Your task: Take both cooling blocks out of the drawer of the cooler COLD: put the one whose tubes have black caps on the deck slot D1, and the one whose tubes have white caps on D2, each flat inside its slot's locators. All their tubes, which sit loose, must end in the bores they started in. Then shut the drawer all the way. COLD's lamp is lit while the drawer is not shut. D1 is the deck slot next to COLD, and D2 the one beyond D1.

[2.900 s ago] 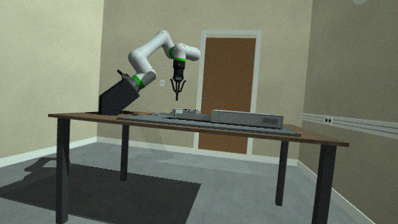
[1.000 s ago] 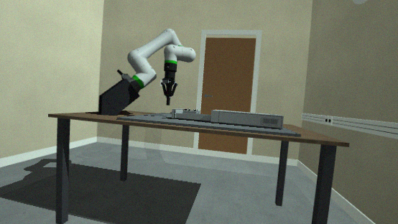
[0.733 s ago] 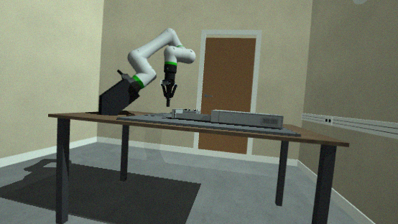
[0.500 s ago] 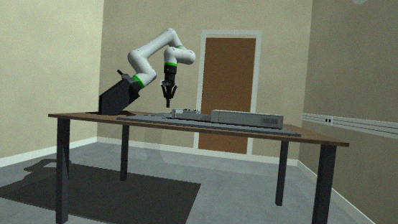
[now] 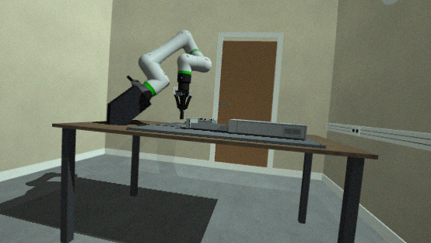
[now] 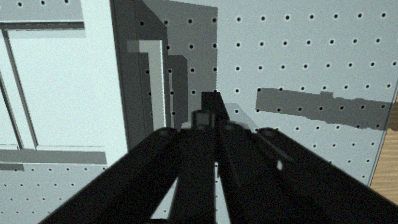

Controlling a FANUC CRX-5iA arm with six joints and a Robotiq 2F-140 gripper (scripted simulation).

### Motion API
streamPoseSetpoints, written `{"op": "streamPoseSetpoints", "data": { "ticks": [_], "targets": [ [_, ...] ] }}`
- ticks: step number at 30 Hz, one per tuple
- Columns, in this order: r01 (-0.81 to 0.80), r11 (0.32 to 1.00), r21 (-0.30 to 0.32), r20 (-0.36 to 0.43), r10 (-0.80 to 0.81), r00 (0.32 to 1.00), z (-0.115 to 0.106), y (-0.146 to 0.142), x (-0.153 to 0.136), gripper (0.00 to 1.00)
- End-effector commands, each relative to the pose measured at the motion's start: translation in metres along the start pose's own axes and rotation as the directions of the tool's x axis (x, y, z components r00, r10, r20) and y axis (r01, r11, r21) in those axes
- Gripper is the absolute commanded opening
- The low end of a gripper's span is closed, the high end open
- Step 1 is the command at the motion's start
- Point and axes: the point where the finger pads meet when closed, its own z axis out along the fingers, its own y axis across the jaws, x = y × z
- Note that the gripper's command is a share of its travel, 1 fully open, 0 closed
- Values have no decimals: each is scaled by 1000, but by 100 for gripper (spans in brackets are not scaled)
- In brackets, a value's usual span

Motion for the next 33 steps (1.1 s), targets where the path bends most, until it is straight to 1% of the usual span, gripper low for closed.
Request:
{"op": "streamPoseSetpoints", "data": {
  "ticks": [1,31,33],
  "targets": [
    [0,1000,0,-1,0,1000,2,0,0,10],
    [0,1000,0,-1,0,1000,40,0,0,10],
    [0,1000,0,-1,0,1000,40,0,0,10]
  ]
}}
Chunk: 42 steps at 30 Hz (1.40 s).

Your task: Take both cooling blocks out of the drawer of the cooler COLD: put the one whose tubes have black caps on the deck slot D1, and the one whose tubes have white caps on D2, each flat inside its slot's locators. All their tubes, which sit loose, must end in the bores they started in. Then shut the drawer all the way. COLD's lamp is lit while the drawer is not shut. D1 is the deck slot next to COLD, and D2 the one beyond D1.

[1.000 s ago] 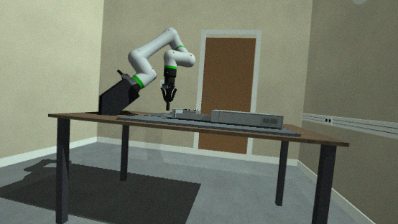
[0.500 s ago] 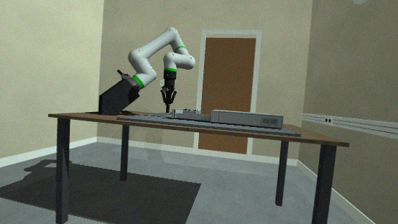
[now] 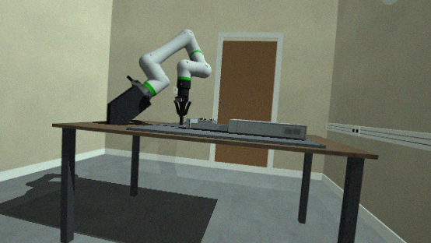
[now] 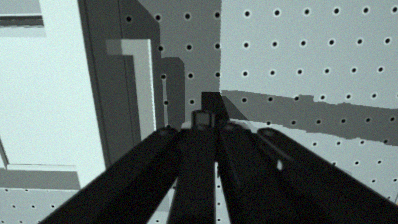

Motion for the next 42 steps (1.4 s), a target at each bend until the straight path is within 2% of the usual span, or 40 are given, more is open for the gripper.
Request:
{"op": "streamPoseSetpoints", "data": {
  "ticks": [1,7,42],
  "targets": [
    [0,1000,1,-1,0,1000,1,0,0,10],
    [0,1000,0,-1,0,1000,2,0,0,10],
    [0,1000,1,-1,0,1000,2,-42,0,10]
  ]
}}
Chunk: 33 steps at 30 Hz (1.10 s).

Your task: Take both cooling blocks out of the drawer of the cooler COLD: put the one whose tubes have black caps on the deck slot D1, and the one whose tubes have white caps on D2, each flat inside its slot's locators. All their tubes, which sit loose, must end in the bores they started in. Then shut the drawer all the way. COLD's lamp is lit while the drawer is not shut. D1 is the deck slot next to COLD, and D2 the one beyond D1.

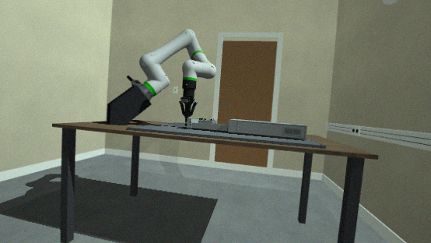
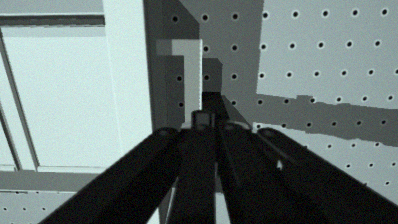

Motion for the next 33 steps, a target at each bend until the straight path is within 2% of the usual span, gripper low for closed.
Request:
{"op": "streamPoseSetpoints", "data": {
  "ticks": [1,33],
  "targets": [
    [0,1000,1,-1,0,1000,0,-3,0,10],
    [0,1000,1,-1,0,1000,-1,-40,0,10]
  ]
}}
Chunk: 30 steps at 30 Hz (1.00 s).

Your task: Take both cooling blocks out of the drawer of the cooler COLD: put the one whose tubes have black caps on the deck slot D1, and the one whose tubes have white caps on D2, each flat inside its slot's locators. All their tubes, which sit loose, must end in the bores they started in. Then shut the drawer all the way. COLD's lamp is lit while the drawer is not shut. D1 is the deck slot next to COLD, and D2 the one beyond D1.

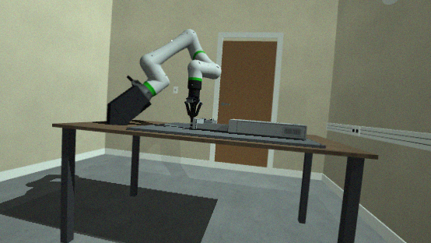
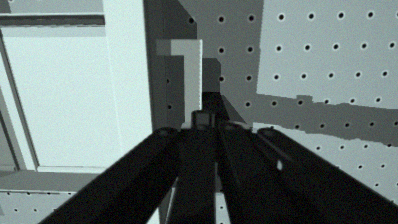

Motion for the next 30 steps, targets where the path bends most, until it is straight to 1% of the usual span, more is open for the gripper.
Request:
{"op": "streamPoseSetpoints", "data": {
  "ticks": [1,30],
  "targets": [
    [0,1000,1,-1,0,1000,-1,-3,0,10],
    [0,1000,1,-1,0,1000,-1,-36,0,10]
  ]
}}
